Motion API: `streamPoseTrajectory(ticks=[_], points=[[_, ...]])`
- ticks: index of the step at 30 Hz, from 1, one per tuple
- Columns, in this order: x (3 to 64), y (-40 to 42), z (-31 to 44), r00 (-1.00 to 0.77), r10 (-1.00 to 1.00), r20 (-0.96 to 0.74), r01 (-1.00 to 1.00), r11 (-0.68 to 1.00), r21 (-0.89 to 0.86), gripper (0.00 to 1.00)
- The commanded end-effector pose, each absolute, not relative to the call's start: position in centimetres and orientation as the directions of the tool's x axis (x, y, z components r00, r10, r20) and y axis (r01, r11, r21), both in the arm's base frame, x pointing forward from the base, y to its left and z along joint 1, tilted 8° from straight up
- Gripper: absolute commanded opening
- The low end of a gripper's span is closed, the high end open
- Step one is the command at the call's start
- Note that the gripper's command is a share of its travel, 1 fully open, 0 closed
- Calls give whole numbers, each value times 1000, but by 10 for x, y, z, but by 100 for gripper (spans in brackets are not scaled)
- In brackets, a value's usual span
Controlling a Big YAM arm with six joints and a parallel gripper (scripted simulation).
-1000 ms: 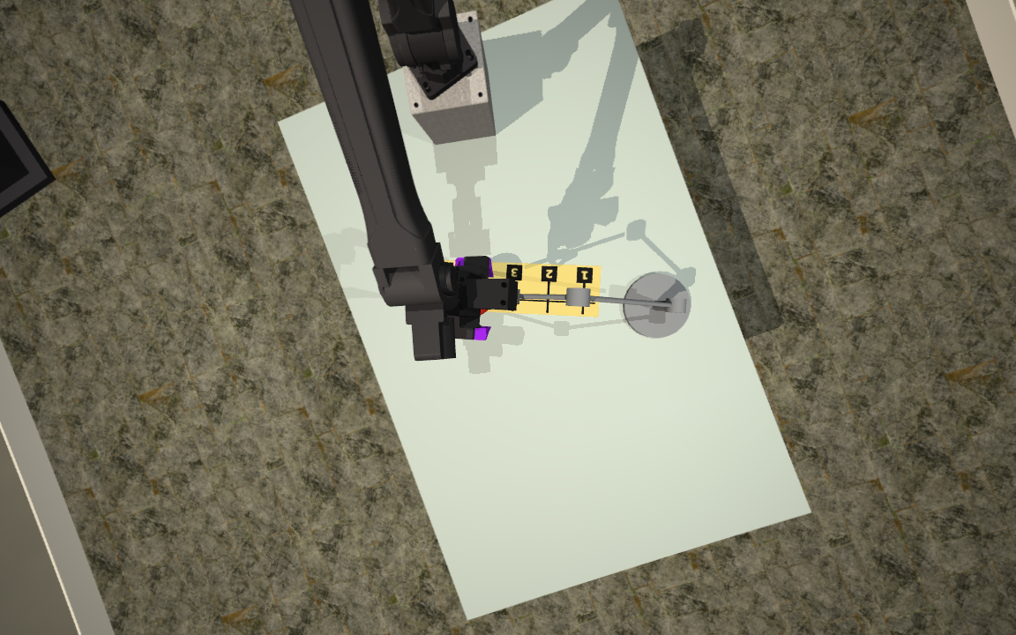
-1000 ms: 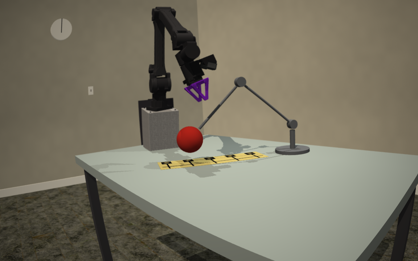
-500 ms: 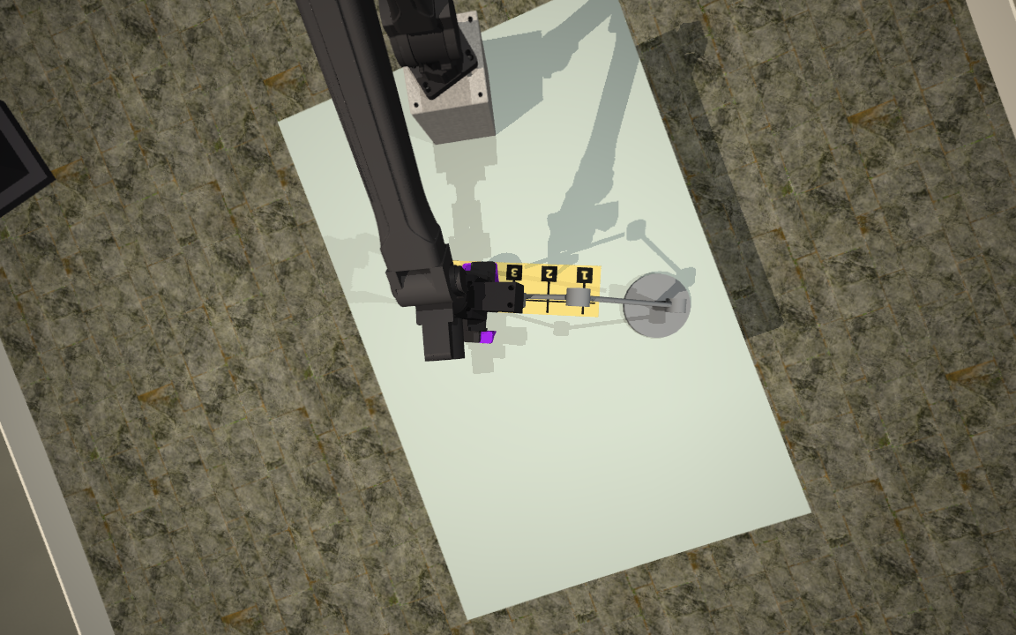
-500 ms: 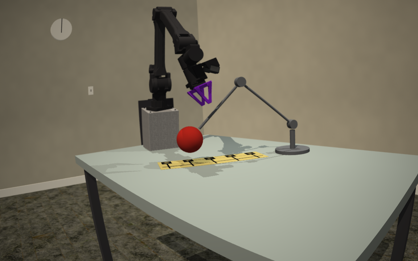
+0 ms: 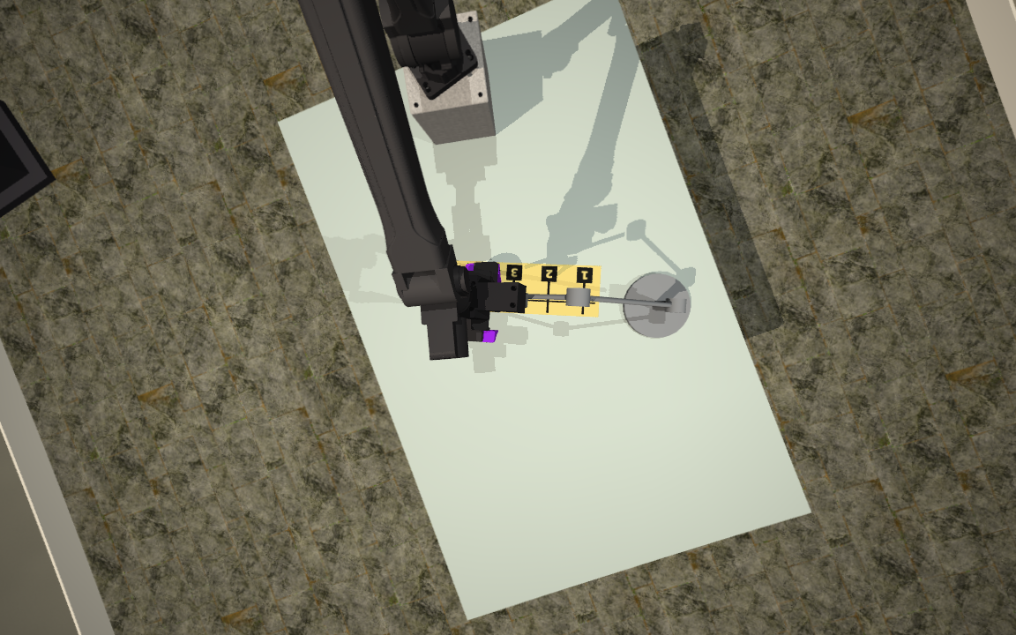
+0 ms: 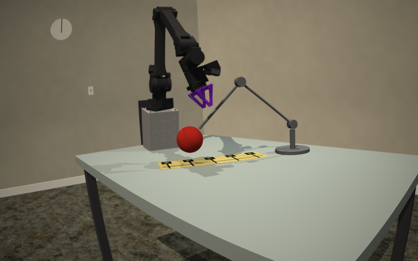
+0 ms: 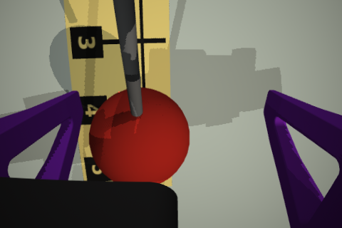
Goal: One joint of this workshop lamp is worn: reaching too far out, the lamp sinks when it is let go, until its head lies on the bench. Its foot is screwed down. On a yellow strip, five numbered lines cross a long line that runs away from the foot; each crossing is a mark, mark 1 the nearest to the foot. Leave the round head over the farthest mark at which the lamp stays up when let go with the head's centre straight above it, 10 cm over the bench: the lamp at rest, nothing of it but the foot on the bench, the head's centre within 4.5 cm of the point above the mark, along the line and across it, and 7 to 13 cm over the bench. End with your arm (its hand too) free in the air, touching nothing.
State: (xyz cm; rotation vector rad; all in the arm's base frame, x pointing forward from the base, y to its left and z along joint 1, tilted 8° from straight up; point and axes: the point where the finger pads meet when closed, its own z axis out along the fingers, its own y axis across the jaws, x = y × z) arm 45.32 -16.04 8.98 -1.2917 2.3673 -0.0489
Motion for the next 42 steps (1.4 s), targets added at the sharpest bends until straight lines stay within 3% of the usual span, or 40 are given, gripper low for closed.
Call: streamPoseTrajectory(ticks=[1,42], points=[[453,-153,71,-474,-803,-362,-800,564,-204,100],[449,-140,36,-492,-791,-363,-809,569,-145,100]])
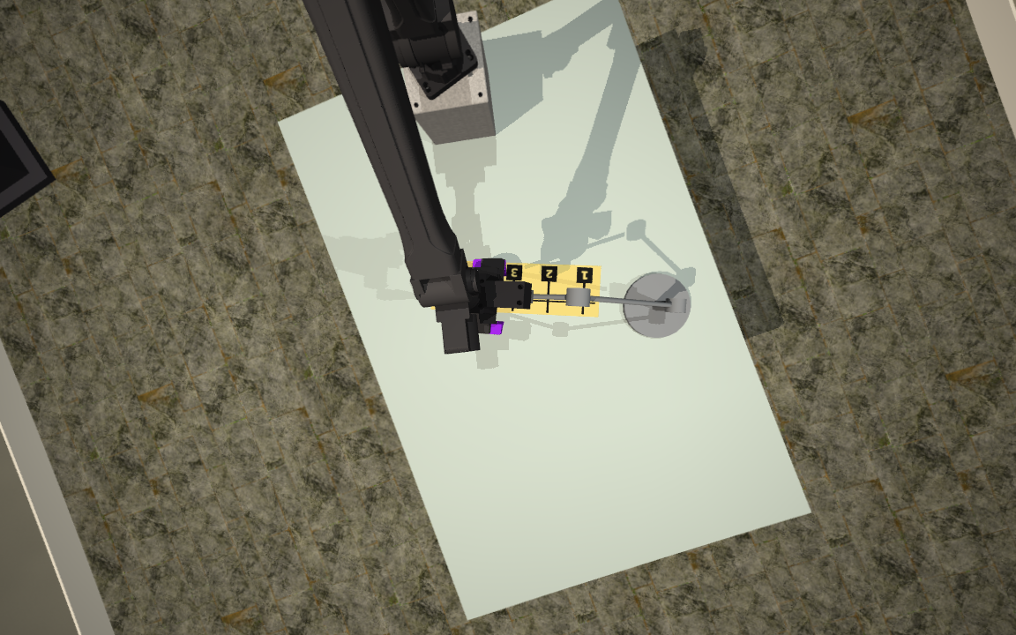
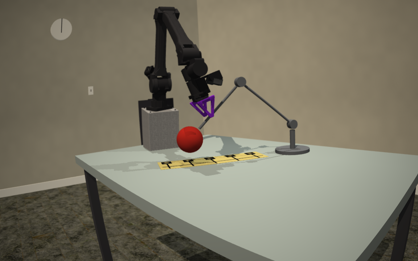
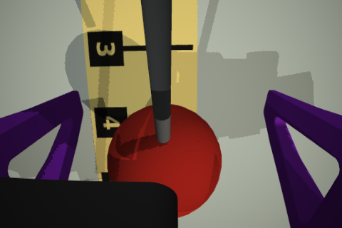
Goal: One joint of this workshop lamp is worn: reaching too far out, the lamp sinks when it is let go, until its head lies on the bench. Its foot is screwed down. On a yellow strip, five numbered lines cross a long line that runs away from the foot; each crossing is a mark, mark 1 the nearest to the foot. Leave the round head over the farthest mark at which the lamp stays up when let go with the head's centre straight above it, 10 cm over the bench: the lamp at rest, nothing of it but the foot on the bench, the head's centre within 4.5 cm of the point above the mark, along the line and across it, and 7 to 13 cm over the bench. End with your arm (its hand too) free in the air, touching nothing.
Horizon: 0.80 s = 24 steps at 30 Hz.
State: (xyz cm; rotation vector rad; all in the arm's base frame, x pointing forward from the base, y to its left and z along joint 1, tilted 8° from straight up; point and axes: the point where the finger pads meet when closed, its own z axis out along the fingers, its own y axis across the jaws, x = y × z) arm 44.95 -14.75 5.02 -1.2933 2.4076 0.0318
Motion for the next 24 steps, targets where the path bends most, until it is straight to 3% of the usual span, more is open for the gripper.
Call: streamPoseTrajectory(ticks=[1,24], points=[[448,-140,35,-492,-791,-363,-809,569,-145,100],[447,-138,31,-492,-791,-363,-809,569,-145,100]])
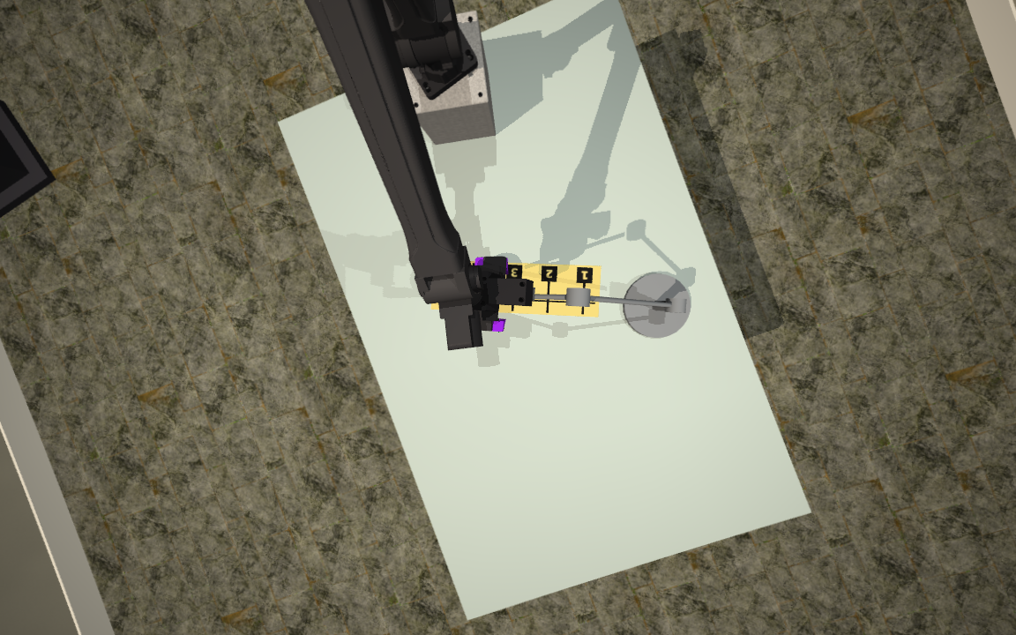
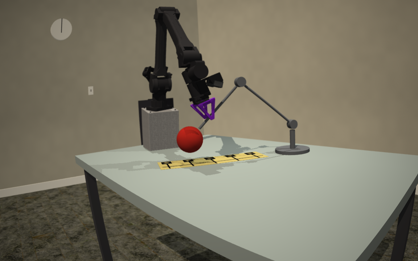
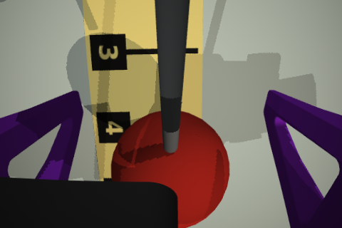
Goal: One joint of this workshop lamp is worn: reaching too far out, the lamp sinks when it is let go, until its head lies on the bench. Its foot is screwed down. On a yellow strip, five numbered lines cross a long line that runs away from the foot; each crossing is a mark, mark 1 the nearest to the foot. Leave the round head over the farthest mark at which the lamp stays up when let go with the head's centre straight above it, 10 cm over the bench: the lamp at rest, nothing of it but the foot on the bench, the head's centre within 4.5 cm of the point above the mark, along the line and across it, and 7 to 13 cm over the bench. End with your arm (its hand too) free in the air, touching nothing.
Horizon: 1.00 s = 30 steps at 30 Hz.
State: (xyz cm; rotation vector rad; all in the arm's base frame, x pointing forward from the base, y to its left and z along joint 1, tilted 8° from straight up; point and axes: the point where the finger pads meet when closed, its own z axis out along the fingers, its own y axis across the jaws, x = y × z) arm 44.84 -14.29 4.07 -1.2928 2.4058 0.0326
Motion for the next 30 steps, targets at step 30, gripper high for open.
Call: streamPoseTrajectory(ticks=[30], points=[[448,-139,34,-492,-791,-363,-809,569,-145,100]])
